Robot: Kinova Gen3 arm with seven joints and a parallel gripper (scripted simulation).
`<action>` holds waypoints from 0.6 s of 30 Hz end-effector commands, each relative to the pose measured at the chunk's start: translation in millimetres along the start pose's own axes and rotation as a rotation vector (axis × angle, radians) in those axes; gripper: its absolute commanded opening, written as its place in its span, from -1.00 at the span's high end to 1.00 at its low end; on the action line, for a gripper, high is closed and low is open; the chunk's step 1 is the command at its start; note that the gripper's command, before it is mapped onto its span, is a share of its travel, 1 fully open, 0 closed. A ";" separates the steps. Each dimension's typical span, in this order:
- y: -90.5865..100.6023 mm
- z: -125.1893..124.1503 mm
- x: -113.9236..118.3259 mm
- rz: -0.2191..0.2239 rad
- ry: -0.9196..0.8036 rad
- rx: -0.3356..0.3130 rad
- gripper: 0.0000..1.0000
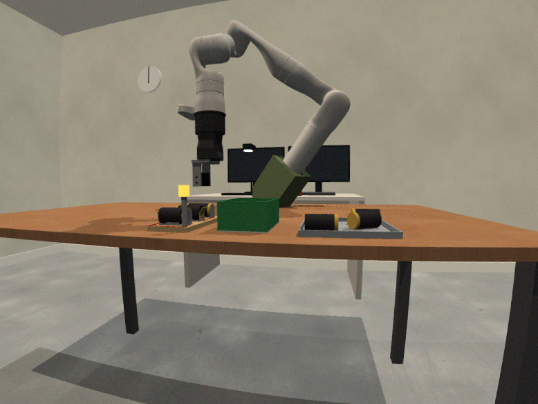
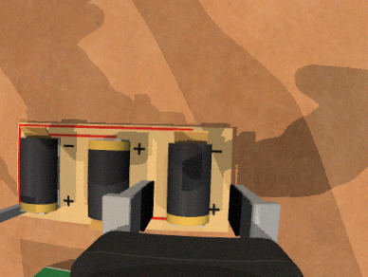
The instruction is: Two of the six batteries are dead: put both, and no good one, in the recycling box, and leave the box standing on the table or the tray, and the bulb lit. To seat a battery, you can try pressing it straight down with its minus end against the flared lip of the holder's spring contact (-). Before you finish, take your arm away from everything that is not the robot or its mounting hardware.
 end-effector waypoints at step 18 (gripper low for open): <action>53.5 -0.7 -1.1 -0.009 -0.002 0.007 -0.81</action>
Point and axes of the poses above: the point where the finger pads meet when closed, its own y axis back along the fingers, its own x axis across the jaws, z = x × y, the point moved 8 cm from there along y, back along the fingers, and after that the axes turned 8 degrees about -y, right-handed, at the moved point
